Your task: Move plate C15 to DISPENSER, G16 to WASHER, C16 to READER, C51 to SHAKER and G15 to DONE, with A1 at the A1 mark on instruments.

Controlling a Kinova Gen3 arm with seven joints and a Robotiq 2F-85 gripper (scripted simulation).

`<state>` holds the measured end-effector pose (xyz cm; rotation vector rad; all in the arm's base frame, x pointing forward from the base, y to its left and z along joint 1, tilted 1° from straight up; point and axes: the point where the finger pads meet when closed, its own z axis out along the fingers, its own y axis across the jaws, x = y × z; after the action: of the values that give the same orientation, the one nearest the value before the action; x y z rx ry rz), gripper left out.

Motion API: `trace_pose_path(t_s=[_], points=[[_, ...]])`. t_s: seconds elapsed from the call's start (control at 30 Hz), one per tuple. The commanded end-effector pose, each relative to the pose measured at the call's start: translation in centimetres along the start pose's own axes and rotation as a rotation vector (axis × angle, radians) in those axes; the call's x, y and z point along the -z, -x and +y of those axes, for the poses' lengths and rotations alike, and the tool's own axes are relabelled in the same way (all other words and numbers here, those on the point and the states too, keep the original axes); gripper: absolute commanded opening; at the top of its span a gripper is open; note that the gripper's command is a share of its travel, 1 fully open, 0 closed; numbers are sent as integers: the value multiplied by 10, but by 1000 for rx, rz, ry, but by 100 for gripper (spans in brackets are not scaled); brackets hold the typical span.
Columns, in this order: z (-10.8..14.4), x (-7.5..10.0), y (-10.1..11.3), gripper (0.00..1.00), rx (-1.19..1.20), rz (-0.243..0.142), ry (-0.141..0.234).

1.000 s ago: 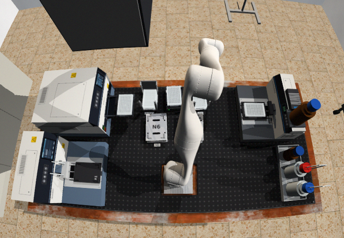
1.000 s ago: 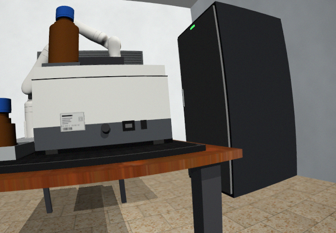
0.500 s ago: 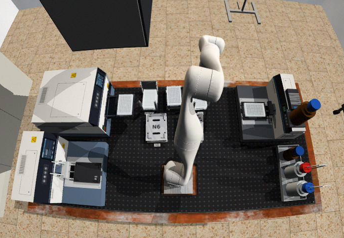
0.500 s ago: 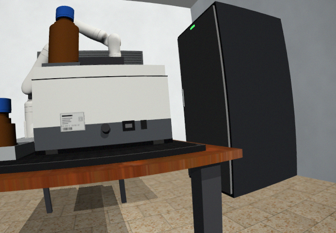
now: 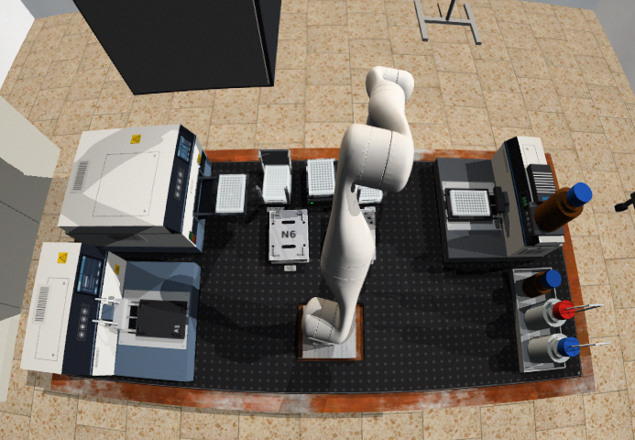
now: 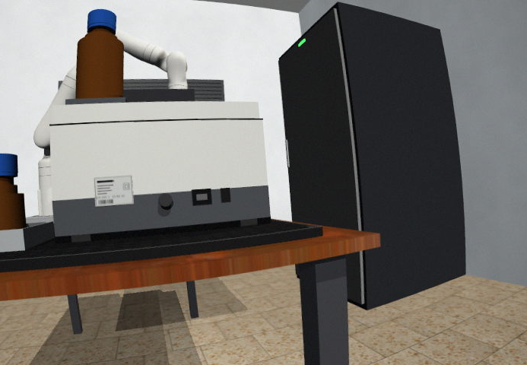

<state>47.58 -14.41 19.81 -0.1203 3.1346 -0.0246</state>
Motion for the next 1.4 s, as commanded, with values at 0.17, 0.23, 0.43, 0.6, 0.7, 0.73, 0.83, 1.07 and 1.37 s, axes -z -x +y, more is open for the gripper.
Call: trace_pose_path(t_s=[0.17, 0.23, 0.43, 0.6, 0.7, 0.73, 0.83, 1.07, 1.37], points=[[12, 1, -24, 94, 71, -2, -1], [15, 1, -30, 94, 71, -2, -1], [21, 1, -42, 94, 71, -2, -1], [29, 1, -57, 94, 129, -2, -1], [33, 1, -66, 94, 164, -2, -1], [35, 1, -69, 94, 173, -2, -1], [40, 1, -78, 94, 173, -2, -1], [47, 1, -93, 94, 173, -2, -1], [70, 1, -112, 94, 275, -2, -1]])
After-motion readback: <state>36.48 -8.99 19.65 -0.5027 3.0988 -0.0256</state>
